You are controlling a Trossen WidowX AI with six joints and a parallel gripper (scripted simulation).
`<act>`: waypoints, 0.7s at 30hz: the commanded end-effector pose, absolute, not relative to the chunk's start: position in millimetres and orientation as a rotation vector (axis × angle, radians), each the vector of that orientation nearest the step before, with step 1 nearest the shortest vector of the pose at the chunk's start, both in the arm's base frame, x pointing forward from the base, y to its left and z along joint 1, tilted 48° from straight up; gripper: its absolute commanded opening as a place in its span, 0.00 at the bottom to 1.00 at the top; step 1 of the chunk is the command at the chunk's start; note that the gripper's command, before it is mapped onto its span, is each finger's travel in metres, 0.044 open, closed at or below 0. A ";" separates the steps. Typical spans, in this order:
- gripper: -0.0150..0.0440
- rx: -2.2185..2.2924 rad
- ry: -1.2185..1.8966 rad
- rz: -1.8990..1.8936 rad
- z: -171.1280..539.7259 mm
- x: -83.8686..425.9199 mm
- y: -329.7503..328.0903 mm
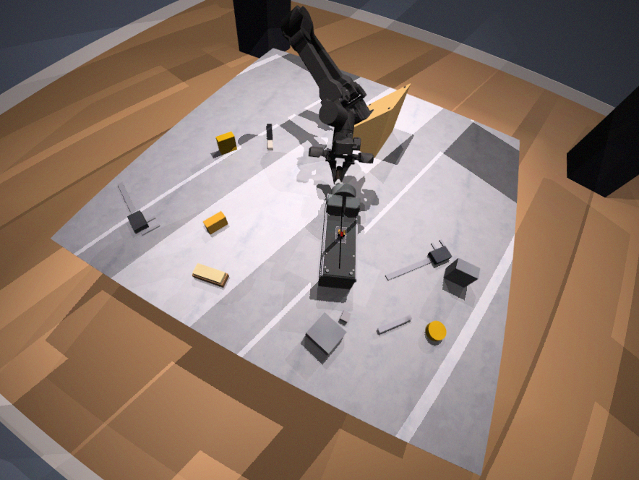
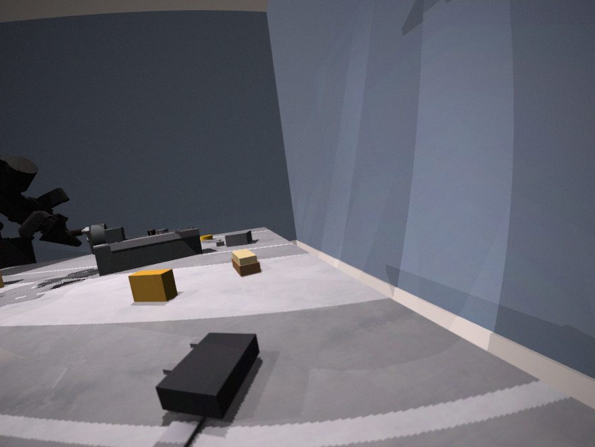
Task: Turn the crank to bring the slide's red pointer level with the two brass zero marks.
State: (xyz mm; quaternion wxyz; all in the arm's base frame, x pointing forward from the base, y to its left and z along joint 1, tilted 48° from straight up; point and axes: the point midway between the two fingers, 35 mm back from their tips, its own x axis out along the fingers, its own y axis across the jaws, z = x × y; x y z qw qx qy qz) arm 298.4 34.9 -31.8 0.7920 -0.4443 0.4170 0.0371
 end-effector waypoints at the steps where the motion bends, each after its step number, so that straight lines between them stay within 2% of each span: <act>1: 0.25 -0.950 0.897 0.060 -31.1 301.5 25.7; 21: 0.25 -0.951 0.898 0.060 -50.2 302.1 1.9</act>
